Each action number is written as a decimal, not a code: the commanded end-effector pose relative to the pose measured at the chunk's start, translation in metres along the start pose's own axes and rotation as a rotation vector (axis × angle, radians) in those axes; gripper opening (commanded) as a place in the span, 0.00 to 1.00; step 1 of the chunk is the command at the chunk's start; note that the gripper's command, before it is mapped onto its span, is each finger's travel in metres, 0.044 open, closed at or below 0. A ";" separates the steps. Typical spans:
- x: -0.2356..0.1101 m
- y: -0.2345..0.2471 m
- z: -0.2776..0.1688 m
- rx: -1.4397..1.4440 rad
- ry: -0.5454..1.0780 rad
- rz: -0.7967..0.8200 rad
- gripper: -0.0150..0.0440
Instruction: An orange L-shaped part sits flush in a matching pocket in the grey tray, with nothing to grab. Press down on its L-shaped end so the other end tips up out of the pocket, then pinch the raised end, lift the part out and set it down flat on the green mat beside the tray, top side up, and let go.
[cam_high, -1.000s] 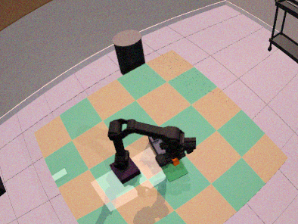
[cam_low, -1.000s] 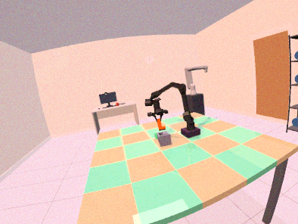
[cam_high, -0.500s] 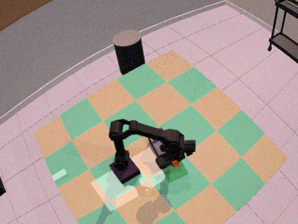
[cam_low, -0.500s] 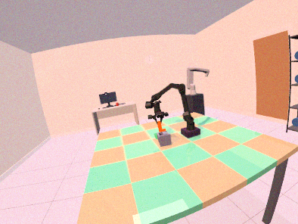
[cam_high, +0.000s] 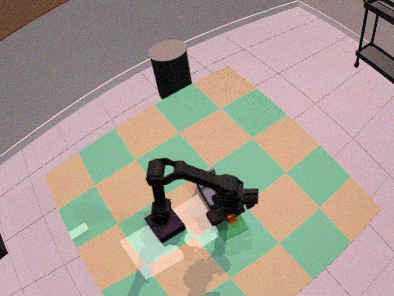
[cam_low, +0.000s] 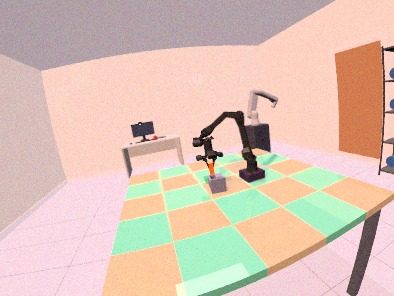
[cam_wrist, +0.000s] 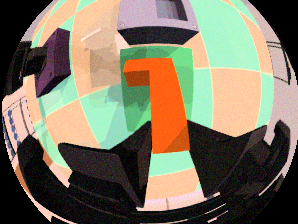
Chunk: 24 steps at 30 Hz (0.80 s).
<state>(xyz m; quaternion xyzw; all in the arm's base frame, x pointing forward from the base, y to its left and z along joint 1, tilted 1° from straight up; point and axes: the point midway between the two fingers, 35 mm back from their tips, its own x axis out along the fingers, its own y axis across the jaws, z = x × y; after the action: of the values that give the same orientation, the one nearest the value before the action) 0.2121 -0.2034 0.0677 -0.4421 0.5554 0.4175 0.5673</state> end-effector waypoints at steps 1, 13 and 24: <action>0.006 0.001 0.001 -0.001 -0.004 0.001 0.25; 0.005 0.001 0.001 0.000 -0.002 0.003 0.34; -0.016 -0.002 -0.001 0.000 -0.002 0.002 0.83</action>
<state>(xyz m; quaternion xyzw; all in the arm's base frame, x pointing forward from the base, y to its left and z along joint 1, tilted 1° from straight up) 0.2089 -0.2004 0.0672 -0.4342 0.5567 0.4255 0.5661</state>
